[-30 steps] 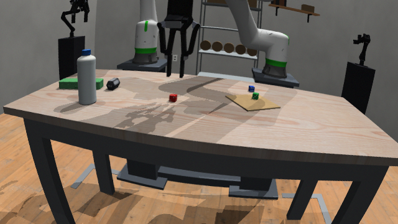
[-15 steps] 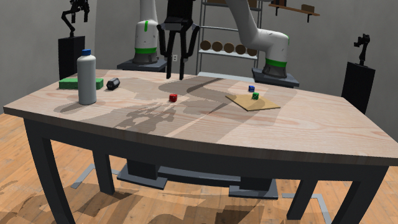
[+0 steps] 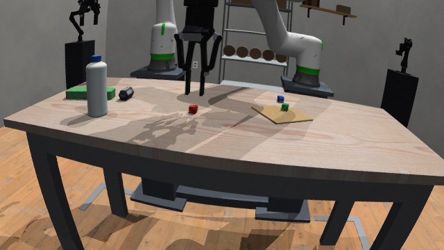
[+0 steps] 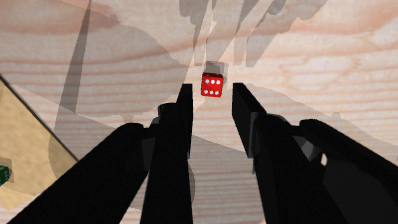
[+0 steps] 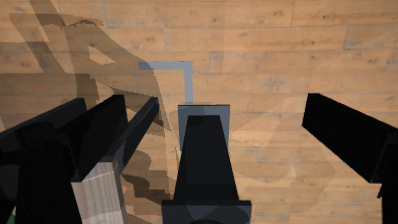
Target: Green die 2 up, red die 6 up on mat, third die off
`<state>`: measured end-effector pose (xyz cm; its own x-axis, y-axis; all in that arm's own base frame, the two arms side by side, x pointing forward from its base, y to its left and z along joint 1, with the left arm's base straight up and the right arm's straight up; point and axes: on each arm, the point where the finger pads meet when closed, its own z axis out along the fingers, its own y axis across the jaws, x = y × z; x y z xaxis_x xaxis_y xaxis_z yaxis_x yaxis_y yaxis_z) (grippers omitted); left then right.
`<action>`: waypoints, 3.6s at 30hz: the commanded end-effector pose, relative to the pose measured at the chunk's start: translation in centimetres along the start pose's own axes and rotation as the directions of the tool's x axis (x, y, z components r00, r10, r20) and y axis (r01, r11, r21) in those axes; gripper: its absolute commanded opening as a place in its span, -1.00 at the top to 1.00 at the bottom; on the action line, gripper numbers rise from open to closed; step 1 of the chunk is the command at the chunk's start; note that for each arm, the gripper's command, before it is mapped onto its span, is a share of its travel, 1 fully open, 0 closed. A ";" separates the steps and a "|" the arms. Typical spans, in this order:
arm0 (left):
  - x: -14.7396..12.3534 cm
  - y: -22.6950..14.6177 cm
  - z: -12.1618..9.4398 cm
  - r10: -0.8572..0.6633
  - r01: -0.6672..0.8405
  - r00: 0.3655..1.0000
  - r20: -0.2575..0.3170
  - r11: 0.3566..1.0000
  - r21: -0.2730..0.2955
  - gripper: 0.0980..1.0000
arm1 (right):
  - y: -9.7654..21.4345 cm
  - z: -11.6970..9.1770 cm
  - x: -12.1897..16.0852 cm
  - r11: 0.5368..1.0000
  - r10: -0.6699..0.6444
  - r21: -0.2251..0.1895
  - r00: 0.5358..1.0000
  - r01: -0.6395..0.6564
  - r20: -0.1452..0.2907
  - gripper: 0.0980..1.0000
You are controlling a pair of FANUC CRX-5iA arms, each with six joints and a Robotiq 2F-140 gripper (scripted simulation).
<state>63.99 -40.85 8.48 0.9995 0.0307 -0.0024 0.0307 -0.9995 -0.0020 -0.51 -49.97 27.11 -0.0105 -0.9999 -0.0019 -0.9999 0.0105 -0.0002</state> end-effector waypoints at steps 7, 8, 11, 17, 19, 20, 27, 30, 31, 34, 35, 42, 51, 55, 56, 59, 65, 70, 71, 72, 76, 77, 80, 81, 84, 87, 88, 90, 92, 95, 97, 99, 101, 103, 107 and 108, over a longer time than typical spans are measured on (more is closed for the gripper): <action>0.1 0.1 0.9 0.000 0.000 1.000 -0.002 1.000 -0.002 0.57 | 0.0 -0.1 0.0 1.000 0.000 0.000 1.000 0.000 -0.002 -1.00; 0.1 0.1 1.0 0.000 0.000 1.000 -0.002 1.000 -0.002 0.57 | 0.0 -0.1 0.0 1.000 0.000 0.000 1.000 0.000 -0.002 -1.00; 0.1 0.1 1.4 0.000 0.000 1.000 -0.002 1.000 -0.002 0.57 | 0.0 -0.1 0.0 1.000 0.000 0.000 1.000 0.000 -0.002 -1.00; 0.1 0.1 2.0 0.000 0.000 1.000 -0.002 1.000 -0.002 0.57 | 0.0 -0.1 0.0 1.000 0.000 0.000 1.000 0.000 -0.002 -1.00; 0.1 0.1 2.1 0.000 0.000 1.000 -0.002 1.000 -0.002 0.57 | 0.0 -0.1 0.0 1.000 0.000 0.000 1.000 0.000 -0.002 -1.00; 0.1 0.1 2.1 0.000 0.000 1.000 -0.002 1.000 -0.002 0.57 | 0.0 -0.1 0.0 1.000 0.000 0.000 1.000 0.000 -0.002 -1.00; 0.2 0.1 2.4 0.000 0.000 1.000 -0.002 1.000 -0.002 0.57 | 0.0 -0.1 0.0 1.000 0.000 0.000 1.000 0.000 -0.002 -1.00; 0.2 0.1 2.4 0.000 0.000 1.000 -0.002 1.000 -0.002 0.57 | 0.0 -0.1 0.0 1.000 0.000 0.000 1.000 0.000 -0.002 -1.00; 0.2 0.1 2.4 0.000 0.000 1.000 -0.002 1.000 -0.002 0.57 | 0.0 -0.1 0.0 1.000 0.000 0.000 1.000 0.000 -0.002 -1.00; 0.2 0.1 2.4 0.000 0.000 1.000 -0.002 1.000 -0.002 0.57 | 0.0 -0.1 0.0 1.000 0.000 0.000 1.000 0.000 -0.002 -1.00; 0.2 0.1 2.4 0.000 0.000 1.000 -0.002 1.000 -0.002 0.57 | 0.0 -0.1 0.0 1.000 0.000 0.000 1.000 0.000 -0.002 -1.00; 0.2 0.1 2.4 0.000 0.000 1.000 -0.002 1.000 -0.002 0.57 | 0.0 -0.1 0.0 1.000 0.000 0.000 1.000 0.000 -0.002 -1.00; 0.2 0.2 2.4 0.000 0.000 1.000 -0.002 1.000 -0.002 0.57 | 0.0 -0.1 0.0 1.000 0.000 0.000 1.000 0.000 -0.002 -1.00; 0.2 0.2 2.4 0.000 0.000 1.000 -0.002 1.000 -0.002 0.57 | 0.0 -0.1 0.0 1.000 0.000 0.000 1.000 0.000 -0.002 -1.00; 0.2 0.2 2.4 0.000 0.000 1.000 -0.002 1.000 -0.002 0.57 | 0.0 -0.1 0.0 1.000 0.000 0.000 1.000 0.000 -0.002 -1.00; 0.2 0.2 2.4 0.000 0.000 1.000 -0.002 1.000 -0.002 0.57 | 0.0 -0.1 0.0 1.000 0.000 0.000 1.000 0.000 -0.002 -1.00; 0.2 0.2 2.6 0.000 0.000 1.000 -0.002 1.000 -0.002 0.57 | 0.0 -0.1 0.0 1.000 0.000 0.000 1.000 0.000 -0.002 -1.00; 0.2 0.2 2.9 0.000 0.000 1.000 -0.002 1.000 -0.002 0.57 | 0.0 -0.1 0.0 1.000 0.000 0.000 1.000 0.000 -0.002 -1.00; 0.2 0.2 3.0 0.000 0.000 1.000 -0.002 1.000 -0.002 0.57 | 0.0 -0.1 0.0 1.000 0.000 0.000 1.000 0.000 -0.002 -1.00; 0.2 0.2 3.2 0.000 0.000 1.000 -0.002 1.000 -0.002 0.57 | 0.0 -0.1 0.0 1.000 0.000 0.000 1.000 0.000 -0.002 -1.00; 0.2 0.2 3.8 0.000 0.000 1.000 -0.002 1.000 -0.002 0.57 | 0.0 -0.1 0.0 1.000 0.000 0.000 1.000 0.000 -0.002 -1.00; 0.2 0.2 4.0 0.000 0.000 1.000 -0.002 1.000 -0.002 0.57 | 0.0 -0.1 0.0 1.000 0.000 0.000 1.000 0.000 -0.002 -1.00; 0.2 0.2 4.4 0.000 0.000 1.000 -0.002 1.000 -0.002 0.57 | 0.0 -0.1 0.0 1.000 0.000 0.000 1.000 0.000 -0.002 -1.00; 0.2 0.2 4.5 0.000 0.000 1.000 -0.002 1.000 -0.002 0.57 | 0.0 -0.1 0.0 1.000 0.000 0.000 1.000 0.000 -0.002 -1.00; 0.2 0.2 4.8 0.000 0.000 1.000 -0.002 1.000 -0.002 0.57 | 0.0 -0.1 0.0 1.000 0.000 0.000 1.000 0.000 -0.002 -1.00; 0.2 0.2 4.9 0.000 0.000 1.000 -0.002 1.000 -0.002 0.57 | 0.0 -0.1 0.0 1.000 0.000 0.000 1.000 0.000 -0.002 -1.00; 0.2 0.2 4.9 0.000 0.000 1.000 -0.002 1.000 -0.002 0.57 | 0.0 -0.1 0.0 1.000 0.000 0.000 1.000 0.000 -0.002 -1.00; 0.2 0.2 5.0 0.000 0.000 1.000 -0.002 1.000 -0.002 0.57 | 0.0 -0.1 0.0 1.000 0.000 0.000 1.000 0.000 -0.002 -1.00; 0.2 0.2 5.0 0.000 0.000 1.000 -0.002 1.000 -0.002 0.57 | 0.0 -0.1 0.0 1.000 0.000 0.000 1.000 0.000 -0.002 -1.00; 0.2 0.2 5.0 0.000 0.000 1.000 -0.002 1.000 -0.002 0.57 | 0.0 -0.1 0.0 1.000 0.000 0.000 1.000 0.000 -0.002 -1.00; 0.2 0.2 5.0 0.000 0.000 1.000 -0.002 1.000 -0.002 0.57 | 0.0 -0.1 0.0 1.000 0.000 0.000 1.000 0.000 -0.002 -1.00; 0.2 0.2 5.0 0.000 0.000 1.000 -0.002 1.000 -0.002 0.57 | 0.0 -0.1 0.0 1.000 0.000 0.000 1.000 0.000 -0.002 -1.00; 0.2 0.2 5.0 0.000 0.000 1.000 -0.002 1.000 -0.002 0.57 | 0.0 -0.1 0.0 1.000 0.000 0.000 1.000 0.000 -0.002 -1.00; 0.2 0.2 5.0 0.000 0.000 1.000 -0.002 1.000 -0.002 0.57 | 0.0 -0.1 0.0 1.000 0.000 0.000 1.000 0.000 -0.002 -1.00; 0.2 0.2 5.0 0.000 0.000 1.000 -0.002 1.000 -0.002 0.57 | 0.0 -0.1 0.0 1.000 0.000 0.000 1.000 0.000 -0.002 -1.00; 0.2 0.2 5.0 0.000 0.000 1.000 -0.002 1.000 -0.002 0.57 | 0.0 -0.1 0.0 1.000 0.000 0.000 1.000 0.000 -0.002 -1.00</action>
<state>64.15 -40.96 3.30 0.9995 0.0306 -0.0021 0.0306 -0.9995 -0.0018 -0.51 -49.97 27.11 -0.0105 -0.9999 -0.0019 -0.9999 0.0105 -0.0002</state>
